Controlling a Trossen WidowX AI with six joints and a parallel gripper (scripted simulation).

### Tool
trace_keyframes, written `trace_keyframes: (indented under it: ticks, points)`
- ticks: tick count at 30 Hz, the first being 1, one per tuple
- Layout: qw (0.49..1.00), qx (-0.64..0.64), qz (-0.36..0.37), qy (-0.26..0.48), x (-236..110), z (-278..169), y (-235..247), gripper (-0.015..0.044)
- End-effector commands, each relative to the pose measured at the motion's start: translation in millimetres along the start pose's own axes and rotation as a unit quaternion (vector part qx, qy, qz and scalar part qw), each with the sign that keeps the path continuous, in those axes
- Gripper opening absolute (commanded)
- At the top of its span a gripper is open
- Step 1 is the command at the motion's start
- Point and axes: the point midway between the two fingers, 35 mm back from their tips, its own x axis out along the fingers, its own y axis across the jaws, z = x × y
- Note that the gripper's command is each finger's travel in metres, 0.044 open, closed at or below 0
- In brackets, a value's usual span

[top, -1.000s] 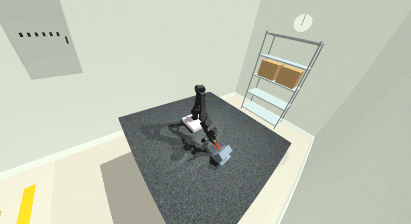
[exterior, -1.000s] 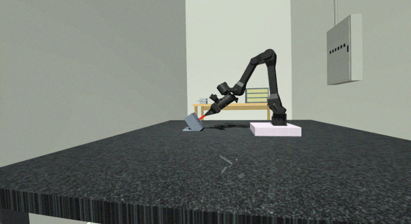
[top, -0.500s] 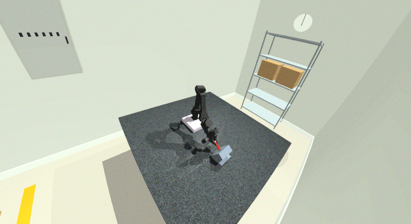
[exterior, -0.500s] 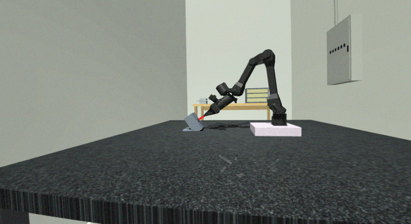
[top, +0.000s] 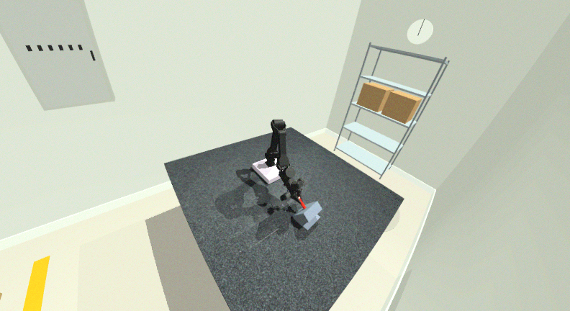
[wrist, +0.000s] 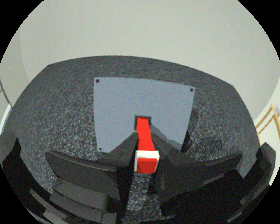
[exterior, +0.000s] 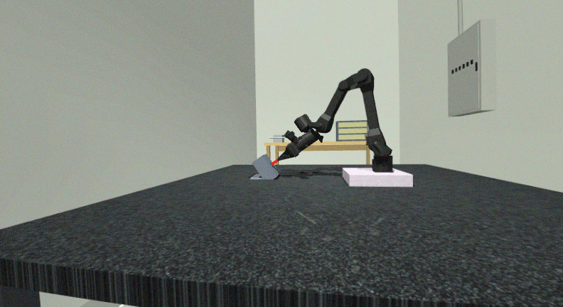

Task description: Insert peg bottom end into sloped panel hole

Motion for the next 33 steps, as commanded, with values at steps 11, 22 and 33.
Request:
trace_keyframes:
  ticks: [11,22,33]
  points:
    - [1.000,0.002,-0.003,0.000,9.7,0.3,-1.6,0.0000]
    - [1.000,0.002,-0.003,0.000,16.9,0.5,-1.7,0.0000]
    - [1.000,0.002,-0.003,0.000,20.8,0.6,-1.7,0.0000]
